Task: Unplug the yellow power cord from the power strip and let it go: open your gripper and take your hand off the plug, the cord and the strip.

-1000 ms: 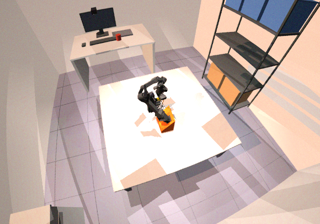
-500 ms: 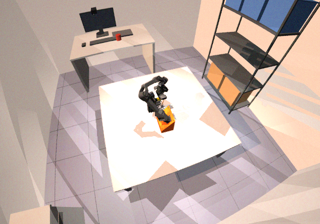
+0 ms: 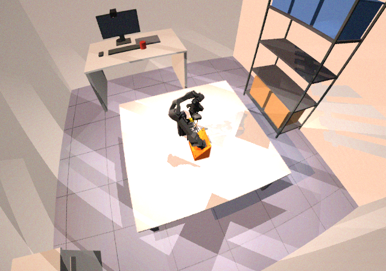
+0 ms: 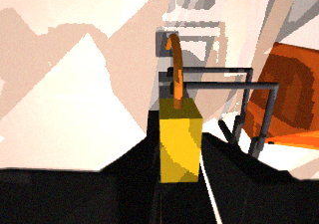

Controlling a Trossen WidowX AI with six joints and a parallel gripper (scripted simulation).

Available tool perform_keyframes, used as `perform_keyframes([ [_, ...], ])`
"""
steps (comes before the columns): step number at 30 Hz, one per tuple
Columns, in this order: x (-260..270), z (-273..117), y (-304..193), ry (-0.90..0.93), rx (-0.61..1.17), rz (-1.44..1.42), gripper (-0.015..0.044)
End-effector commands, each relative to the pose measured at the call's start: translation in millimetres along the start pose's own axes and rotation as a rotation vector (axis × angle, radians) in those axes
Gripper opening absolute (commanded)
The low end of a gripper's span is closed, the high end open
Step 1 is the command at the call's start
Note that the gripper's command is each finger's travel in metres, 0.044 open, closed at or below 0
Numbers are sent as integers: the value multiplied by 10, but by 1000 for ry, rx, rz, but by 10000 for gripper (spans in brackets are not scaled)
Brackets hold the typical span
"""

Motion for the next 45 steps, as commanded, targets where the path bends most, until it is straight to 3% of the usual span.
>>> perform_keyframes([
  [1, 77, -217, 514, 79, -152, -40, 0],
  [4, 84, -230, 547, 79, -152, -40, 0],
  [14, 99, -112, 368, 79, -150, -40, 263],
  [21, 208, -282, 770, 80, -154, -40, 440],
  [45, 231, -334, 920, 80, -154, -41, 440],
])
Point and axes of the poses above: the point midway between the two fingers, 35 mm back from their tips, its own z axis out along the fingers, its own x axis across the jaws, y = z × x, the point moved 7 cm from there along -z, back along the fingers, and after that the axes turned 12 degrees about z, right-handed, at the moved point
